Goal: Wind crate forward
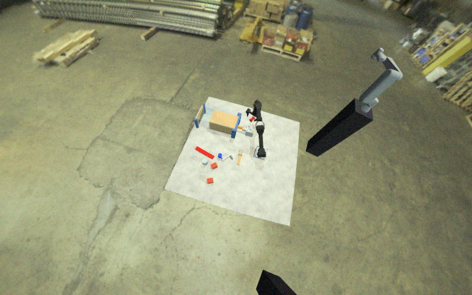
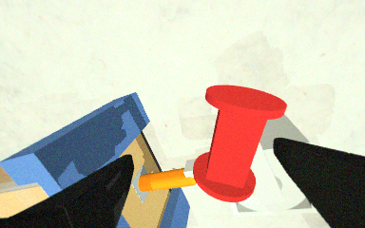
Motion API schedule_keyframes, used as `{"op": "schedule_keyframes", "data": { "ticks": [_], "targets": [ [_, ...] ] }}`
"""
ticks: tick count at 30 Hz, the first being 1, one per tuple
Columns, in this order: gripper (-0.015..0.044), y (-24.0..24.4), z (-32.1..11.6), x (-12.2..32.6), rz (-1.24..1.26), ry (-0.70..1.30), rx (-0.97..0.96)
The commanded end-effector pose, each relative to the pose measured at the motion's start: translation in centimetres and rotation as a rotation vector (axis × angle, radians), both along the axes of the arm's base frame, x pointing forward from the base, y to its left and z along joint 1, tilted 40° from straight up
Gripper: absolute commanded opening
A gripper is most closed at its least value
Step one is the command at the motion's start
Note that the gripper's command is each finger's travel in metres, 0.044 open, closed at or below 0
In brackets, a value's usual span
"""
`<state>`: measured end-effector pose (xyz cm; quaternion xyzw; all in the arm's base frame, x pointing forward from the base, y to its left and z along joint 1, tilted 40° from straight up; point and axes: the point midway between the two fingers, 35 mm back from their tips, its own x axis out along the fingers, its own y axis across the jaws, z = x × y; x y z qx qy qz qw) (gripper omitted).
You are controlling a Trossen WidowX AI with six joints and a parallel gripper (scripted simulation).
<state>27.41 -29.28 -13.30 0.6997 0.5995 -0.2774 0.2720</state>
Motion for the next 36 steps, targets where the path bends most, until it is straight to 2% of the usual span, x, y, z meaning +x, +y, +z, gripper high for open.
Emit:
{"op": "schedule_keyframes", "data": {
  "ticks": [1, 25, 36],
  "targets": [
    [0.044, 0.2, 0.1, 0.5, 0.004, -0.018, 0.008],
    [0.044, 0.4, 0.1, 0.3, 0.006, -0.008, 0.011],
    [0.044, 5.1, 4.8, -2.5, 0.116, 0.106, -0.053]
  ]
}}
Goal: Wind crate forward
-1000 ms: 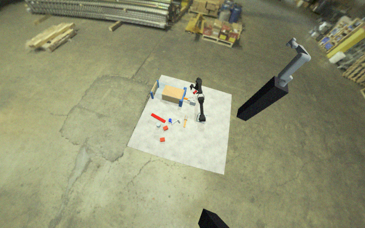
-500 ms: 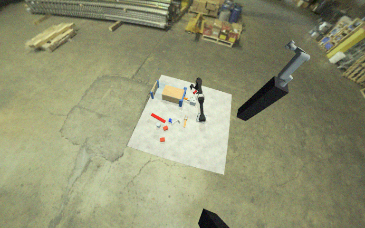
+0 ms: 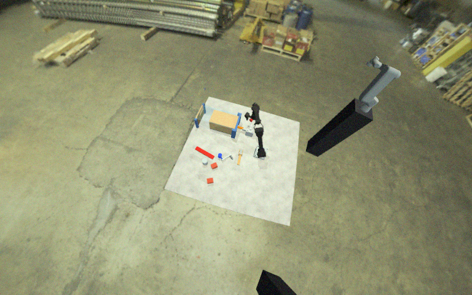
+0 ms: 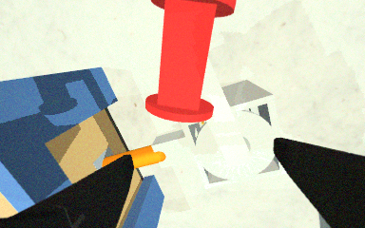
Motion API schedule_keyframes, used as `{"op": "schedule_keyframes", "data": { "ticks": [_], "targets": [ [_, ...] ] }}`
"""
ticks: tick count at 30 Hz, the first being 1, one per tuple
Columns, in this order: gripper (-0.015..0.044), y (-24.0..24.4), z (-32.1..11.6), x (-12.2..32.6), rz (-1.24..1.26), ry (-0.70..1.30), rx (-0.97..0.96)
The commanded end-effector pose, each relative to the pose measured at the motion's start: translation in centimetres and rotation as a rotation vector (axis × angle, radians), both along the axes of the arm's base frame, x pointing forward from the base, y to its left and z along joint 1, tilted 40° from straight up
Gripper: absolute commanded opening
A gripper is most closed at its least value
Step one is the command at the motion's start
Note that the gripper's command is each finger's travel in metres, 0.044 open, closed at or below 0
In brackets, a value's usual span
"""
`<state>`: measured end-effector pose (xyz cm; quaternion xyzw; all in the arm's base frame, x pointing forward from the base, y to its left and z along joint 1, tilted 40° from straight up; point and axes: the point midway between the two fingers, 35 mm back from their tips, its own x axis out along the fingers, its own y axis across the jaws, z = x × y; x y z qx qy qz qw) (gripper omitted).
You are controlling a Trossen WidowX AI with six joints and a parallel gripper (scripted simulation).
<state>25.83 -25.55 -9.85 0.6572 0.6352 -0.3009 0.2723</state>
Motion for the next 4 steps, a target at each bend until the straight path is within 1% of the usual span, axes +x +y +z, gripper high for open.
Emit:
{"op": "schedule_keyframes", "data": {
  "ticks": [1, 4],
  "targets": [
    [0.044, 2.0, 1.8, -1.4, 0.038, 0.04, -0.029],
    [0.044, 3.8, 3.0, -2.7, 0.07, 0.072, -0.05]
  ]
}}
